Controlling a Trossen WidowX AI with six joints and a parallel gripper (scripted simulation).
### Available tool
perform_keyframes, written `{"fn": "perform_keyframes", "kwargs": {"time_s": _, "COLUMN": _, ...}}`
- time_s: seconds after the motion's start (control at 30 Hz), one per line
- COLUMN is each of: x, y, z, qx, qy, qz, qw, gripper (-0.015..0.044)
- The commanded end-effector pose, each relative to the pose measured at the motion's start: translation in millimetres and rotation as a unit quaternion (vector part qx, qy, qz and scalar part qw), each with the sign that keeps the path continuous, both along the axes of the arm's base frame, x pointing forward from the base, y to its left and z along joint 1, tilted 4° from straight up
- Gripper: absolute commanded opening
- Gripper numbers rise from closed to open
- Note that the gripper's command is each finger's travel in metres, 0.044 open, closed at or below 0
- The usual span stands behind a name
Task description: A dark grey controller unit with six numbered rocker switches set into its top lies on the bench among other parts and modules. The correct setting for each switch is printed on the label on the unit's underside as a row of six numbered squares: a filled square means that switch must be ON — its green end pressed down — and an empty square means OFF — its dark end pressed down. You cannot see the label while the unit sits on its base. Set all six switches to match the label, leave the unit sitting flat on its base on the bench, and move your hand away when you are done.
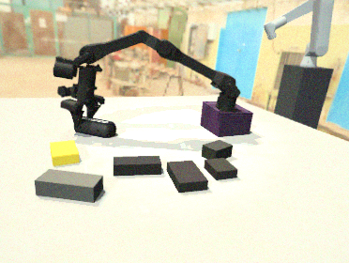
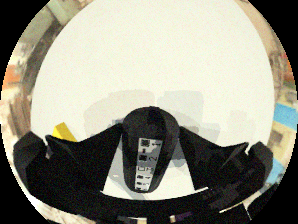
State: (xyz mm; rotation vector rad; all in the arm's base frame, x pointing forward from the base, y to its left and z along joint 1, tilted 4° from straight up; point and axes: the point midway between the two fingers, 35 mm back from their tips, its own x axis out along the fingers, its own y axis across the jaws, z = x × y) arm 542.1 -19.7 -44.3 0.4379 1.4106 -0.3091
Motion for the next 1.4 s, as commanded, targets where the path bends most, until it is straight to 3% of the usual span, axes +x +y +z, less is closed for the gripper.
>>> {"fn": "perform_keyframes", "kwargs": {"time_s": 0.0, "x": 0.7, "y": -0.6, "z": 0.0, "qx": -0.002, "qy": -0.001, "qz": -0.002, "qw": 1.0, "gripper": 0.0327}}
{"fn": "perform_keyframes", "kwargs": {"time_s": 1.37, "x": -4.5, "y": 1.6, "z": 20.6, "qx": -0.001, "qy": 0.003, "qz": -0.002, "qw": 1.0, "gripper": 0.0336}}
